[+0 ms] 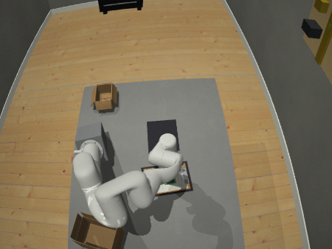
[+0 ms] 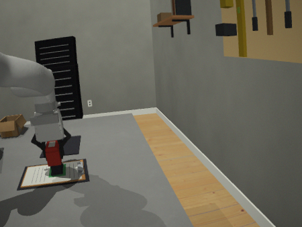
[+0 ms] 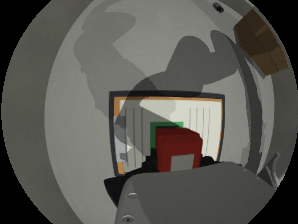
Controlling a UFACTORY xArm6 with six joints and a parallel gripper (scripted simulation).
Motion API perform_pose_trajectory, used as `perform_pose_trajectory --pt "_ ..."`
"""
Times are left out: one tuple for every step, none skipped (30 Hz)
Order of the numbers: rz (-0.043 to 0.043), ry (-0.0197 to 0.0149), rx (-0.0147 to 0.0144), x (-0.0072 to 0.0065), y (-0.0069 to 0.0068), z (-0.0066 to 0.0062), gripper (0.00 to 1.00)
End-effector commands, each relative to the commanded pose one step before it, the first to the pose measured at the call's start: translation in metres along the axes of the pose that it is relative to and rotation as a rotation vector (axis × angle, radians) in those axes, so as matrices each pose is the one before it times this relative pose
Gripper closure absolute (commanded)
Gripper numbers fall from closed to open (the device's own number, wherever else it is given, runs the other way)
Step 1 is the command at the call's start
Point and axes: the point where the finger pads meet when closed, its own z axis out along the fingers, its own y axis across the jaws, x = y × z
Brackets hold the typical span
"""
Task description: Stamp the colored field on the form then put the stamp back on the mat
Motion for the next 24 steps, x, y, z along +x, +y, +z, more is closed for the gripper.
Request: perform_pose_trajectory --pt "0.00112 -0.00112 0.00306 0.00014 -0.00108 -0.01247 0.71" --pt "-0.00001 -0.00002 -0.00001 0.00011 0.00003 -0.00697 0.71" --pt "0.00001 0.00002 0.00001 0.00011 0.00001 -0.00705 0.71" --pt "0.00000 0.00000 0.00000 0.00000 0.00000 0.00000 0.71" --pt "0.00000 0.00000 0.00000 0.00000 0.00000 0.00000 0.71" --pt "0.00000 0.00000 0.00000 0.00009 0.00002 -0.00599 0.71" --pt "0.00000 0.00000 0.00000 0.00006 0.00001 -0.00409 0.71" --pt "-0.00001 -0.00002 -0.00001 0.00003 0.00002 -0.00192 0.71" --pt "0.00000 -0.00001 0.00000 0.00000 0.00000 -0.00033 0.71" --pt "0.00000 0.00000 0.00000 0.00000 0.00000 0.00000 0.71" --pt "0.00000 0.00000 0.00000 0.00000 0.00000 0.00000 0.71" --pt "0.00000 0.00000 0.00000 0.00000 0.00000 0.00000 0.71" --pt "0.00000 0.00000 0.00000 0.00000 0.00000 0.00000 0.71" --pt "0.00000 0.00000 0.00000 0.00000 0.00000 0.00000 0.71" --pt "0.00000 0.00000 0.00000 0.00000 0.00000 0.00000 0.71" --pt "0.00016 -0.00007 0.00001 -0.00030 -0.00013 -0.00004 0.71" --pt "0.00105 -0.00046 0.00007 -0.00189 -0.00080 -0.00027 0.71" --pt "0.00255 -0.00108 0.00017 -0.00462 -0.00189 -0.00063 0.71" --pt "0.00440 -0.00175 0.00024 -0.00809 -0.00308 -0.00104 0.71" --pt "0.00639 -0.00229 0.00026 -0.01196 -0.00405 -0.00138 0.71" --pt "0.00000 0.00000 0.00000 0.00000 0.00000 0.00000 0.71" --pt "0.00000 0.00000 0.00000 0.00000 0.00000 0.00000 0.71" --pt "0.00834 -0.00255 0.00020 -0.01594 -0.00450 -0.00157 0.71" --pt "0.01010 -0.00242 0.00007 -0.01970 -0.00423 -0.00154 0.71"
